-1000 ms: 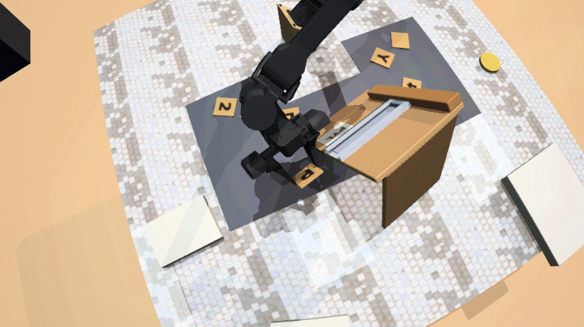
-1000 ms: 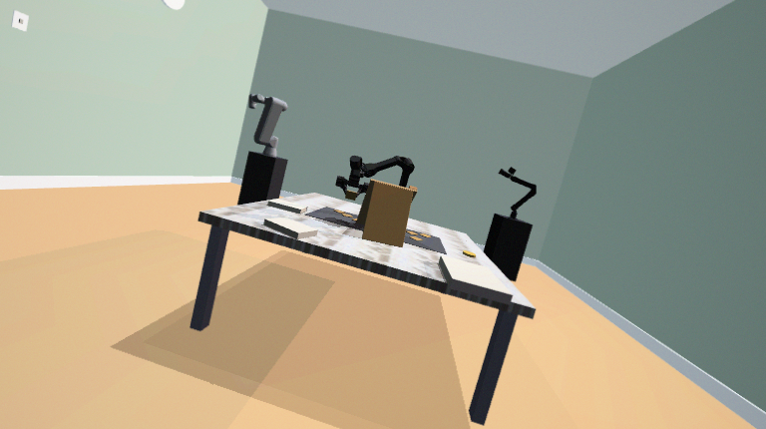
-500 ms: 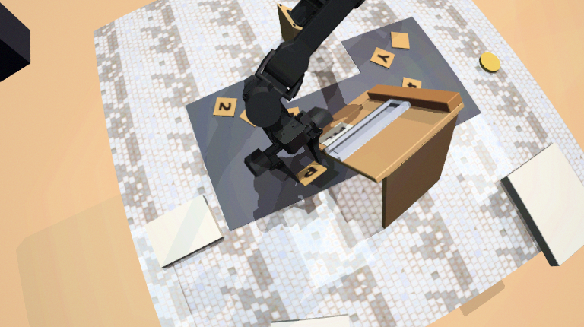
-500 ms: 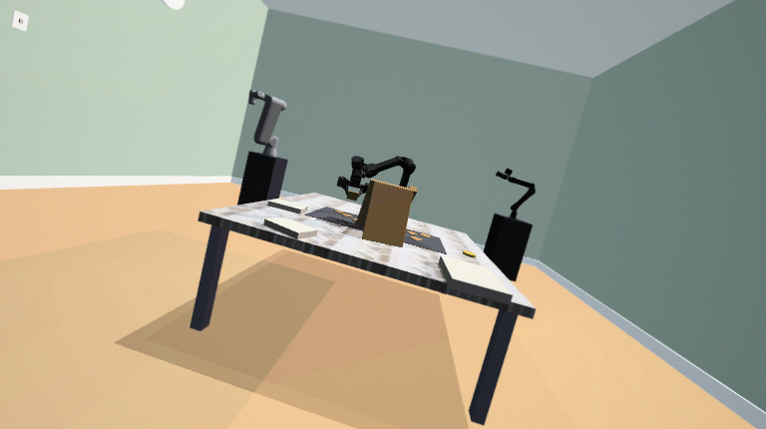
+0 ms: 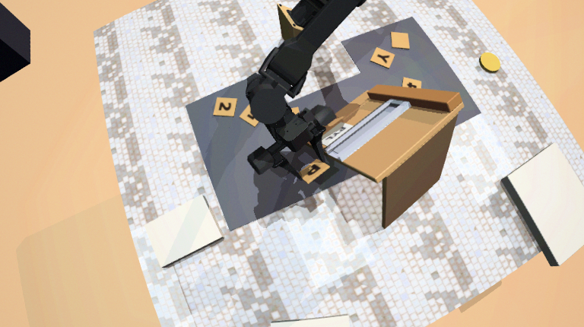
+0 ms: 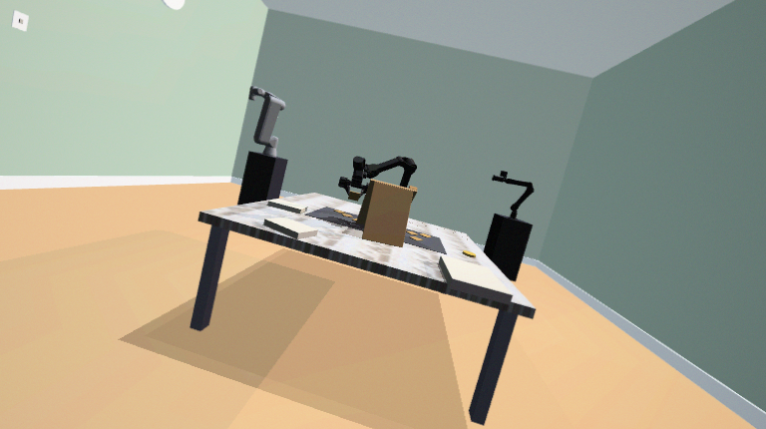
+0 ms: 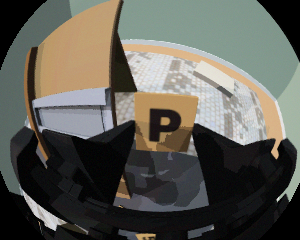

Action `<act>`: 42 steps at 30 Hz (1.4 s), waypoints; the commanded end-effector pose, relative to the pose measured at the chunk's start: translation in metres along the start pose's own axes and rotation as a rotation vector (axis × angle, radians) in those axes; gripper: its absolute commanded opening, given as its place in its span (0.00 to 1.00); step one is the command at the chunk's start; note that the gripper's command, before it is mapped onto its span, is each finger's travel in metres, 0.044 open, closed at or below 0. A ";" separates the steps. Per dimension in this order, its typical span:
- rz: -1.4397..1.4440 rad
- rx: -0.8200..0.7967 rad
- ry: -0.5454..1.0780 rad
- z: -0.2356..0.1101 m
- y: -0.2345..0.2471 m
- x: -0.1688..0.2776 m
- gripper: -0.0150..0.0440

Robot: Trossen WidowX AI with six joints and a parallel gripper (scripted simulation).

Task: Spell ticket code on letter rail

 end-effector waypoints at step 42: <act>0.007 0.005 0.003 0.000 0.024 -0.001 0.25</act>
Point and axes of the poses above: the point midway between the two fingers, 35 mm back from their tips, its own z axis out along the fingers, its own y axis across the jaws, x = y × z, the point moved 2 cm from there along -z, back along the fingers, and after that the axes turned 5 degrees about -z, right-handed, at the moved point
